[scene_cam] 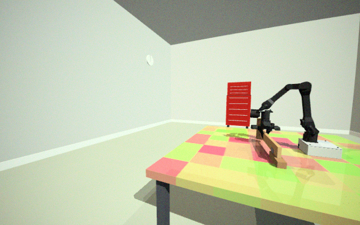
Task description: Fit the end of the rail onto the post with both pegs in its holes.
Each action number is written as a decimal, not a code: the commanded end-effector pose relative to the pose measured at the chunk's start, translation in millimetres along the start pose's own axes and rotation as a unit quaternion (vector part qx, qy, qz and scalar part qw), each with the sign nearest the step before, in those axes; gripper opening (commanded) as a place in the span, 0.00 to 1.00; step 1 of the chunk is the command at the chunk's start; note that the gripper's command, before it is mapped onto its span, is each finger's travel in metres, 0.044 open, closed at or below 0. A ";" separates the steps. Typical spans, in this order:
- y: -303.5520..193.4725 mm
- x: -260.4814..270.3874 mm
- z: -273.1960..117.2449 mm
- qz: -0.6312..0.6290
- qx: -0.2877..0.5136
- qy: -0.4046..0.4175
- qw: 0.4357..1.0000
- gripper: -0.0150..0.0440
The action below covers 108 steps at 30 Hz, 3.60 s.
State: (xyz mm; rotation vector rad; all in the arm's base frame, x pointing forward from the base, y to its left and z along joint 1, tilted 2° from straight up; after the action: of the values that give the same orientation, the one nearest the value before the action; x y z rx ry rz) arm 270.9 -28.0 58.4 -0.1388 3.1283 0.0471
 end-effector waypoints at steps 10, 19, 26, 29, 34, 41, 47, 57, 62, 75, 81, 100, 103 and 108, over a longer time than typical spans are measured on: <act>0.2 1.6 0.7 0.002 -0.001 -0.003 1.000 0.25; 0.3 2.1 0.6 0.002 -0.001 -0.003 1.000 0.25; 0.3 2.4 -1.3 0.002 -0.001 -0.003 1.000 0.25; 0.3 2.4 -1.6 0.002 -0.001 -0.003 1.000 0.25; -0.2 2.4 -1.4 0.002 -0.001 -0.003 1.000 0.25; -2.1 2.5 -0.4 0.002 0.000 -0.003 1.000 0.25; -3.7 2.4 0.6 0.002 0.000 -0.003 1.000 0.25; -6.7 2.1 1.2 0.002 0.000 -0.003 1.000 0.25; -8.2 1.8 0.8 0.002 0.000 -0.003 1.000 0.25; -11.9 1.0 -1.0 0.002 0.000 -0.003 1.000 0.25; -13.5 0.4 -1.8 0.002 0.000 -0.003 1.000 0.25; -19.0 -1.5 -3.8 0.002 0.000 -0.003 1.000 0.25; -19.8 -1.7 -3.7 0.002 0.000 -0.003 1.000 0.25; -21.3 -2.0 -3.3 0.002 0.001 -0.003 1.000 0.25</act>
State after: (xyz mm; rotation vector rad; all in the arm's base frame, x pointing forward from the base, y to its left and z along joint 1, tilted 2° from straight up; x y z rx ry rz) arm 270.5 -46.9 58.0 -0.1293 3.1362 0.0482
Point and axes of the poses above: the point midway between the two fingers, 35 mm back from their tips, its own z axis out along the fingers, its own x axis across the jaws, y = z × x, the point moved 4 cm from there along -z, back along the fingers, and after that the axes turned 2 degrees about -z, right-handed, at the moved point
